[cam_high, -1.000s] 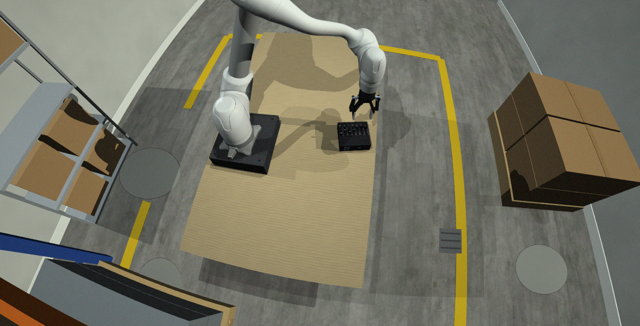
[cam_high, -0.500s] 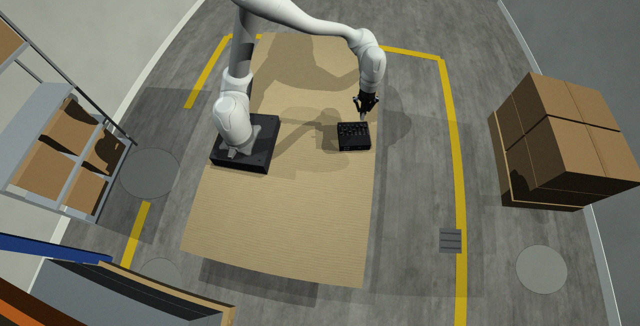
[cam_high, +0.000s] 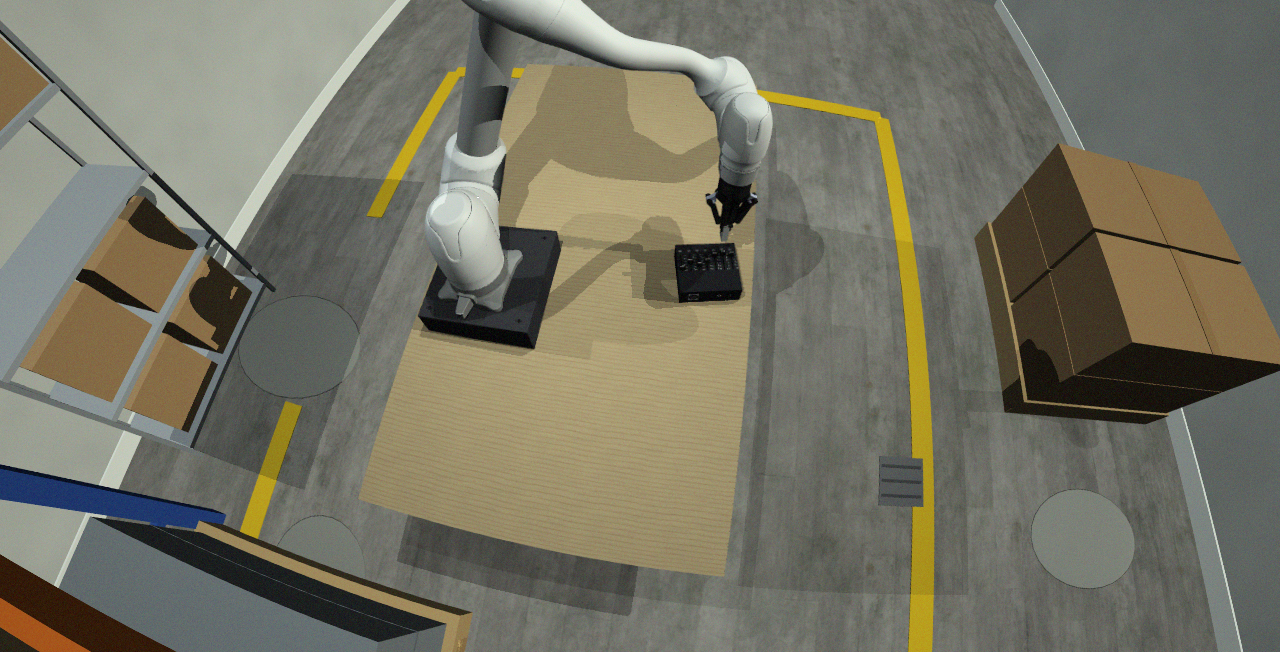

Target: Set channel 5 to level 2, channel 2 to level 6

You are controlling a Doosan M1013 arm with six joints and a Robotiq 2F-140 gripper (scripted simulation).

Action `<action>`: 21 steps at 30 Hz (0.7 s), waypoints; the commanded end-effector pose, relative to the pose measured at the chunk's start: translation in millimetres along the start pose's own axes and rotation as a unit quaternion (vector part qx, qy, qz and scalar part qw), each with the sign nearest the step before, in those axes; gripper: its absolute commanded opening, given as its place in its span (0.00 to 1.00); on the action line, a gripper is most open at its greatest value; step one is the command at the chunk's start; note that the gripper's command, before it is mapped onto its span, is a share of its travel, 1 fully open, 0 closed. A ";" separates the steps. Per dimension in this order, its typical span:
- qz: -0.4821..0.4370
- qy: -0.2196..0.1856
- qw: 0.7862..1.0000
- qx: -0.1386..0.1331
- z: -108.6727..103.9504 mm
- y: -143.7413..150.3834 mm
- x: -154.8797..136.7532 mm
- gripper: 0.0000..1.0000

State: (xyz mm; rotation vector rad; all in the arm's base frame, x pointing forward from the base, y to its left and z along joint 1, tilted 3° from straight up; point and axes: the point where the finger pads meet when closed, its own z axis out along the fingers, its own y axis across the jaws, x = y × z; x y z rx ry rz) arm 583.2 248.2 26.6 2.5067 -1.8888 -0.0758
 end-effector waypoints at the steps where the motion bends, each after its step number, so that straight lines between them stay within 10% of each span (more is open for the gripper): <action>1: 0.000 0.000 1.000 0.000 -0.1 0.0 0.0 0.10; 21: 0.000 0.000 1.000 0.000 5.6 0.0 -0.1 0.10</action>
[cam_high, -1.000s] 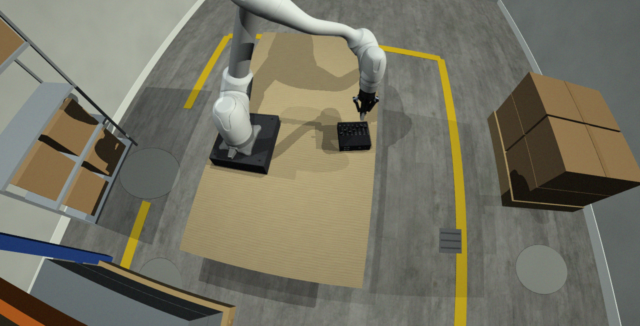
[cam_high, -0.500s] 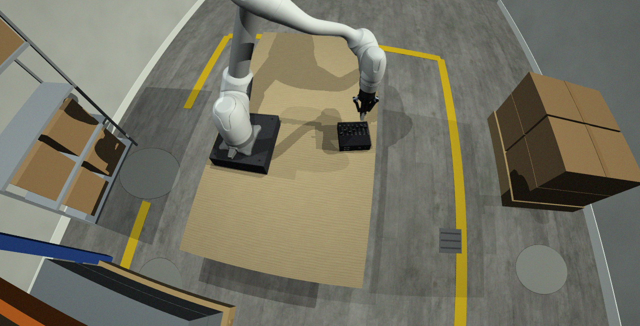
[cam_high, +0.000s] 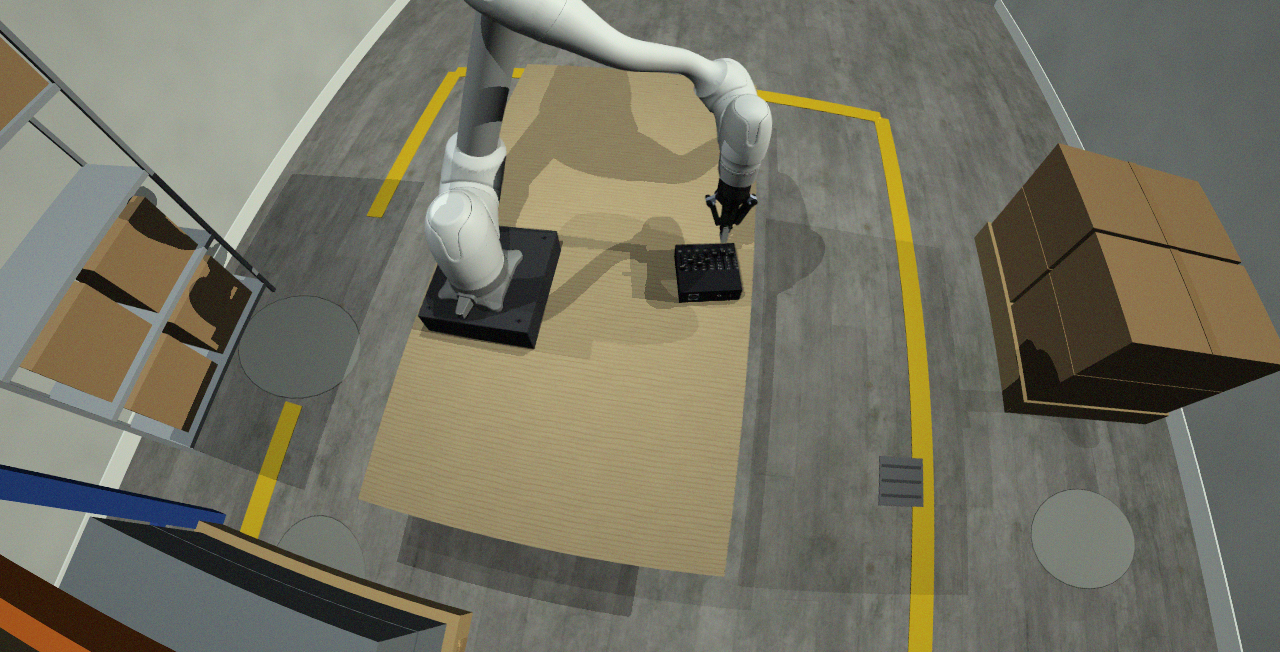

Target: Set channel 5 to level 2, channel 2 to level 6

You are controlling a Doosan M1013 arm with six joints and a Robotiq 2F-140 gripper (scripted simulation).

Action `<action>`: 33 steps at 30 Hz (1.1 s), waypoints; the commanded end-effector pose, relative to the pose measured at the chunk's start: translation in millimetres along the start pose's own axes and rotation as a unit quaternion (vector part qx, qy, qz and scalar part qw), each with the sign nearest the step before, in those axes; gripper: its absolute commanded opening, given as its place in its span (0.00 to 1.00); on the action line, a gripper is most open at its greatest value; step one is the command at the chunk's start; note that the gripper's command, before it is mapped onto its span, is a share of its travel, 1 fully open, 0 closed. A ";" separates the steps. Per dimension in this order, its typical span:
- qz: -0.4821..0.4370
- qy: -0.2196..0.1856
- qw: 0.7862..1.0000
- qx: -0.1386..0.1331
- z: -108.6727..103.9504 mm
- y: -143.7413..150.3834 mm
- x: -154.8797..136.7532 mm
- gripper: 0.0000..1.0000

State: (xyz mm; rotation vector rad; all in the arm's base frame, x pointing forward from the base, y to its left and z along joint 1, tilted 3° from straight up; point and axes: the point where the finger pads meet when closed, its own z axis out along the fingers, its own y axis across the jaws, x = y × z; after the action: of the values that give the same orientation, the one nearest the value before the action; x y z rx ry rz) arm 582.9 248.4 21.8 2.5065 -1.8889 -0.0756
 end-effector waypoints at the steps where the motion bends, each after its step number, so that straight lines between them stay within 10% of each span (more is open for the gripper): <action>1: 0.000 0.000 1.000 0.000 1.5 0.0 0.0 0.10; 33: 0.000 0.000 1.000 0.000 18.2 0.0 -0.2 0.10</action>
State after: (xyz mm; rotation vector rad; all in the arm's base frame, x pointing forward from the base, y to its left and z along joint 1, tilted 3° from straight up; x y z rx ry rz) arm 582.2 249.0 3.7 2.5064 -1.8889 -0.0756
